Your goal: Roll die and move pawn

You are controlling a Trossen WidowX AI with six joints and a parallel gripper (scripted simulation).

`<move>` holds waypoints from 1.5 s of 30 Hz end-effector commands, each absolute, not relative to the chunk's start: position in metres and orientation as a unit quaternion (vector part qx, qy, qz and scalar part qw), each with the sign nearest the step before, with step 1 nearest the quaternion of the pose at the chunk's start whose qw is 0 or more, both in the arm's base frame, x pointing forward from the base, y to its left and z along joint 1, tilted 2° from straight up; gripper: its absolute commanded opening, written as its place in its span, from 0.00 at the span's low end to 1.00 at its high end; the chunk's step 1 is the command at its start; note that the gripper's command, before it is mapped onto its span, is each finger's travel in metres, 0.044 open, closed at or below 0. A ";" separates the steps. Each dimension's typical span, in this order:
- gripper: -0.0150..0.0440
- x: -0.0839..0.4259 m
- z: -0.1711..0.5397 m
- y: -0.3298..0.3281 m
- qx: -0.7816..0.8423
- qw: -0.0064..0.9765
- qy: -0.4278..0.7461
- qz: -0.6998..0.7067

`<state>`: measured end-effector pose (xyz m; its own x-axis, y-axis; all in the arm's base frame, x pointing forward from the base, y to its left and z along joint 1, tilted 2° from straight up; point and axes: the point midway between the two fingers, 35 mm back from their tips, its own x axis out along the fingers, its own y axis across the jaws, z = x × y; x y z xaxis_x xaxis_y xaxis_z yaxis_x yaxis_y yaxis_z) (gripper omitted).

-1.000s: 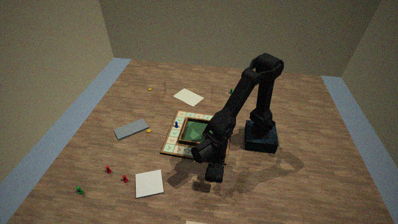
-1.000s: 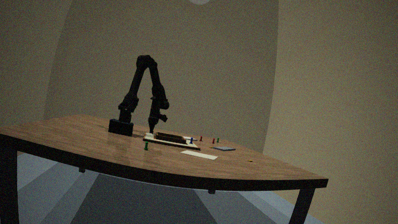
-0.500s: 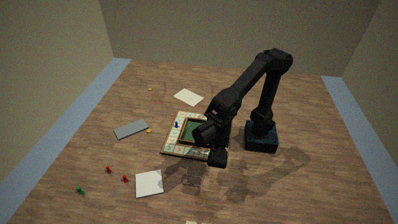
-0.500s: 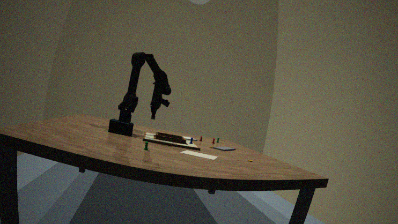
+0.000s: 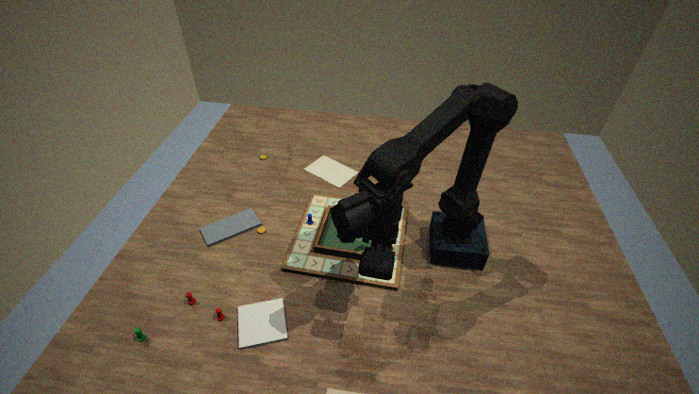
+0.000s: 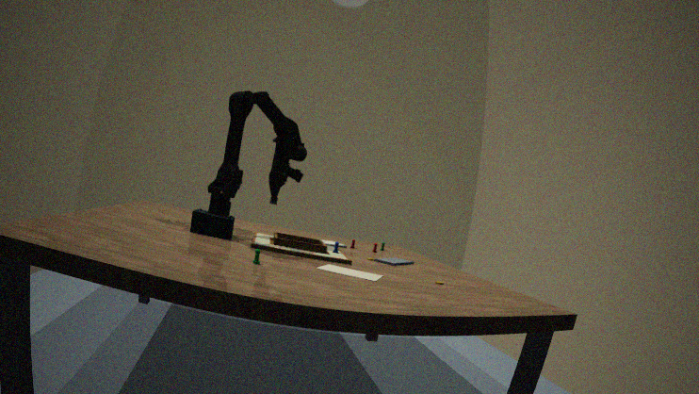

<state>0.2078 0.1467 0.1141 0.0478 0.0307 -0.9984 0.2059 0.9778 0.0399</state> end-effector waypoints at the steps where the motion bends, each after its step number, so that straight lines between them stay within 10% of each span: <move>1: 0.25 0.220 0.111 0.131 0.081 0.720 0.686 -0.062; 45: 0.25 0.269 0.075 -0.042 0.060 0.722 0.688 -0.045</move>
